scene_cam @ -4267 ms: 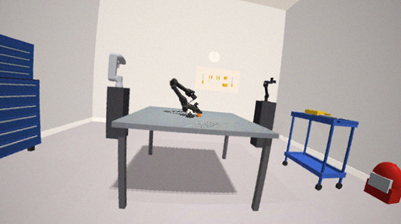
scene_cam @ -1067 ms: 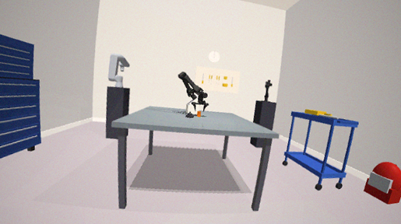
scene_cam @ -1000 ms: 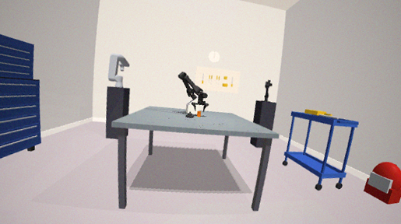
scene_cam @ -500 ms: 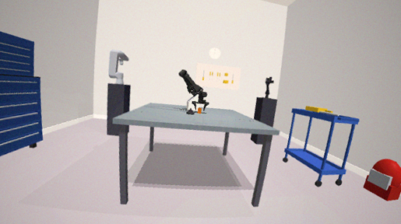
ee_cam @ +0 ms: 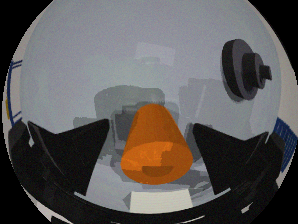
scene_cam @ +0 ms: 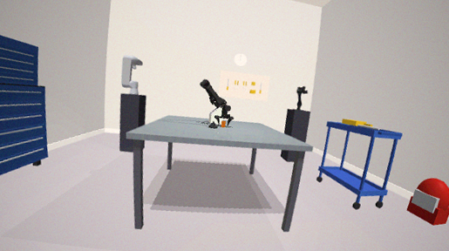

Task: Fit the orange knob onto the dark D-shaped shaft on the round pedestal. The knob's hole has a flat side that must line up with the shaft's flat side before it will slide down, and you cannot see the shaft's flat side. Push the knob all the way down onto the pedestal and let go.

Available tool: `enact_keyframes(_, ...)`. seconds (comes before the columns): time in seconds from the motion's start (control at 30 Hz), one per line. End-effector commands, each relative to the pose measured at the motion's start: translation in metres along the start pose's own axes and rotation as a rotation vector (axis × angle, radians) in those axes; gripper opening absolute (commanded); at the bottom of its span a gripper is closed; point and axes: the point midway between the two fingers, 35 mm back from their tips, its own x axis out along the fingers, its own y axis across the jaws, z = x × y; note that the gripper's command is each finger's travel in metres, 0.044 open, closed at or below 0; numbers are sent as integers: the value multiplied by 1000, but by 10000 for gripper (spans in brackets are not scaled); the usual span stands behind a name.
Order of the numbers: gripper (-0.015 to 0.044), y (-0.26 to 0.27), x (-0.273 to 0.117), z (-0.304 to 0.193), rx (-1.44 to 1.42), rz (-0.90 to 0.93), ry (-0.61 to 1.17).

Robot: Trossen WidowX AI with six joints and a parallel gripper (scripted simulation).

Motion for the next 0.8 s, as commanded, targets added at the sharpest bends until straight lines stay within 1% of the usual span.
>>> enact_keyframes(0.0, 361, -1, 1, -1, -4, -6, 1)
enact_keyframes(0.23, 177, -1, 1, -1, -4, -6, 1)
enact_keyframes(0.43, 138, -1, 1, -1, -4, -6, 1)
enact_keyframes(0.53, 59, 0, -2, 0, -4, -4, 0)
enact_keyframes(0.6, 6, 3, -10, 3, -5, 2, -2)
enact_keyframes(0.77, 0, 10, -36, 9, -6, 14, -4)
